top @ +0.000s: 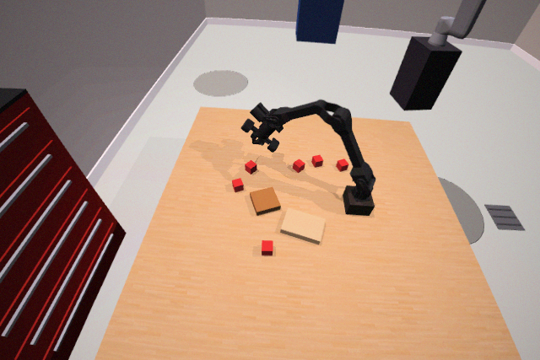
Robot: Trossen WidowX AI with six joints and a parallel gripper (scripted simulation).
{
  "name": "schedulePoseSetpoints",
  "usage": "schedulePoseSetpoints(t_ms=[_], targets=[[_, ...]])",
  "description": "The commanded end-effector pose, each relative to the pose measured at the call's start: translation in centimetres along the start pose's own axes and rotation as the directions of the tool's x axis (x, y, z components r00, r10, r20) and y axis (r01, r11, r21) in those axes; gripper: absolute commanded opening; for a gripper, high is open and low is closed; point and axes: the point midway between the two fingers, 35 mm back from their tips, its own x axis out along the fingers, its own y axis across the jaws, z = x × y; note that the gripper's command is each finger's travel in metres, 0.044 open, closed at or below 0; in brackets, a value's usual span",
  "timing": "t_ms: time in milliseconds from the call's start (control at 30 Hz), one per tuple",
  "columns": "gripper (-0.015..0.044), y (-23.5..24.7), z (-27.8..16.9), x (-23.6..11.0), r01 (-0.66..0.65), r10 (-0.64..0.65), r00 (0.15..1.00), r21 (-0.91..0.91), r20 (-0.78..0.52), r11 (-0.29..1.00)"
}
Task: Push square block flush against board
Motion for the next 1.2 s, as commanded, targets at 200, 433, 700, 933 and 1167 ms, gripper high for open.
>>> schedulePoseSetpoints(t_ms=[200,433,700,933,1167], targets=[[0.0,-3.5,-6.2,-1.2,0.149,-0.176,0.98,-0.239,-0.096,0.96],[0.0,-6.2,-9.9,-2.7,0.229,-0.306,0.942,-0.407,-0.135,0.884],[0.0,-9.6,-13.7,-5.2,0.298,-0.462,0.876,-0.598,-0.138,0.744],[0.0,-11.1,-15.1,-6.4,0.316,-0.525,0.842,-0.671,-0.129,0.671],[0.0,-14.0,-15.8,-1.8,0.316,-0.525,0.842,-0.671,-0.128,0.671]])
